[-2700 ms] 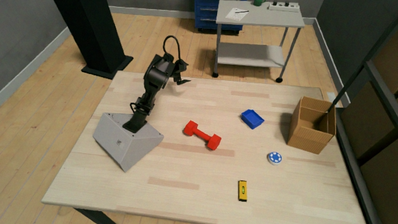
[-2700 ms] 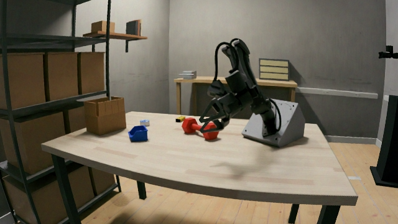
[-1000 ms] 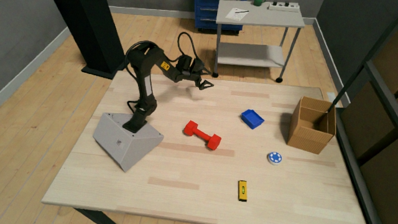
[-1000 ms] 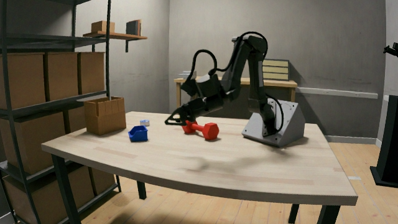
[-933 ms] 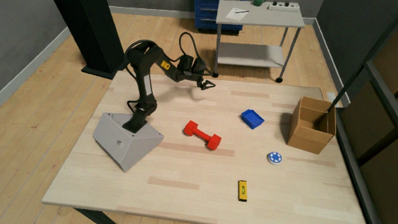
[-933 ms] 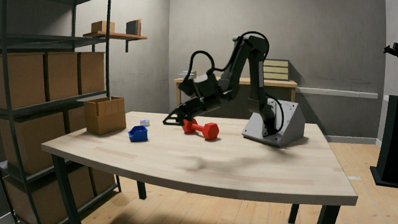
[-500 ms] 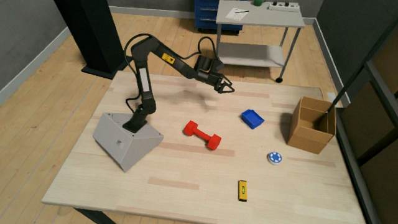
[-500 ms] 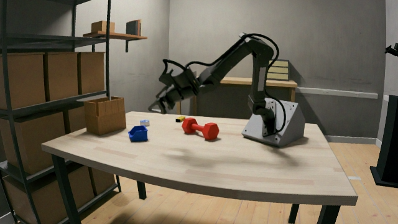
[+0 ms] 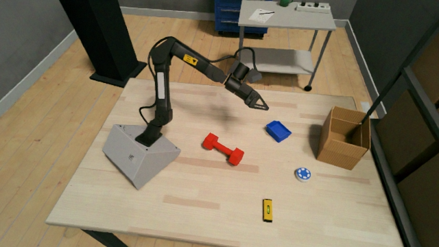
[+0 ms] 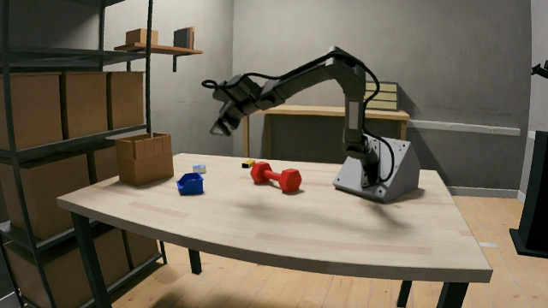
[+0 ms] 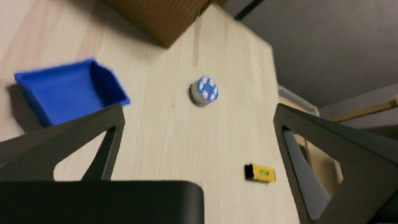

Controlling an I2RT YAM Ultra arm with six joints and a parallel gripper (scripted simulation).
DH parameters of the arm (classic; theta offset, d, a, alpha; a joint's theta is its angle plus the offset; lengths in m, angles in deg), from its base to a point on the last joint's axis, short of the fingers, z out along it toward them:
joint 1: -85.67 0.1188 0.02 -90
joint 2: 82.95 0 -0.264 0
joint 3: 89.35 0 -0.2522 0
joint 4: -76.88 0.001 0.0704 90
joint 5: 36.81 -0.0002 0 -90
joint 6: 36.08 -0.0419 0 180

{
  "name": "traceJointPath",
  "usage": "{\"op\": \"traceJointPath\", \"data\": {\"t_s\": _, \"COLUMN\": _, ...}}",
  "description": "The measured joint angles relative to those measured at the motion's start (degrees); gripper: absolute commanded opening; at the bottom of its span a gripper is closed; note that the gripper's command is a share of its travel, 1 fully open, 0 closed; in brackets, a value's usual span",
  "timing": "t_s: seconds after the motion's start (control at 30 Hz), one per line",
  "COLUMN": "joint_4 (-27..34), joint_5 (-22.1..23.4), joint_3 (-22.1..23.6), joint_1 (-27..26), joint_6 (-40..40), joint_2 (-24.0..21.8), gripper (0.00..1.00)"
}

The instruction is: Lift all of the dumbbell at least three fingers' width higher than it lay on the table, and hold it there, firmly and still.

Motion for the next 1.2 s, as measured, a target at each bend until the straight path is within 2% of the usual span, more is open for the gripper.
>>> {"op": "traceJointPath", "data": {"t_s": 1.2, "joint_4": 50.86, "joint_5": 33.94, "joint_3": -7.37, "joint_1": -19.67, "joint_6": 2.69, "joint_2": 20.61, "gripper": 1.0}}
